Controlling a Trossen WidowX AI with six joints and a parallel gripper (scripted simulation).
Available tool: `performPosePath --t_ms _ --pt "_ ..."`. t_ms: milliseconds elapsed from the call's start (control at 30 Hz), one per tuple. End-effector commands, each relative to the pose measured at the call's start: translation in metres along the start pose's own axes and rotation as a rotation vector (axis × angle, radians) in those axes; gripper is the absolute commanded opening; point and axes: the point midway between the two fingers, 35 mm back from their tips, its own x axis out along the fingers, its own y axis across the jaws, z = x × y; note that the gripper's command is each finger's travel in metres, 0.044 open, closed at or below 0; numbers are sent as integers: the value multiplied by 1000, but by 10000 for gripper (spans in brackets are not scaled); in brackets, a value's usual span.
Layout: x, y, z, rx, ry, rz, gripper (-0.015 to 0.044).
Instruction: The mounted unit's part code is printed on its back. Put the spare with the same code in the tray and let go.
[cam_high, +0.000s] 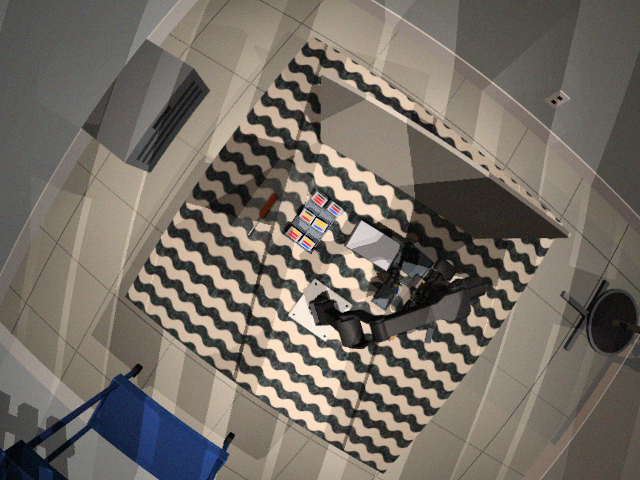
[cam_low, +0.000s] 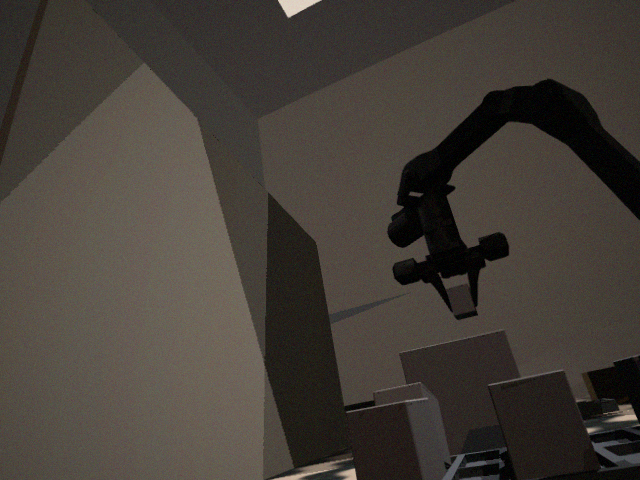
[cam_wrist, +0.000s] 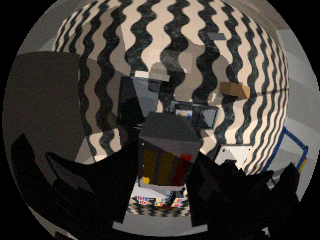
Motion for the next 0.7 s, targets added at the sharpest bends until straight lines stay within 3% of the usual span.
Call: performPosePath --t_ms 0,367,667 --pt "-1 17 -1 9 -1 6 0" --pt "6 63 -6 24 0 8 0" --pt "10 67 -7 25 0 8 0"
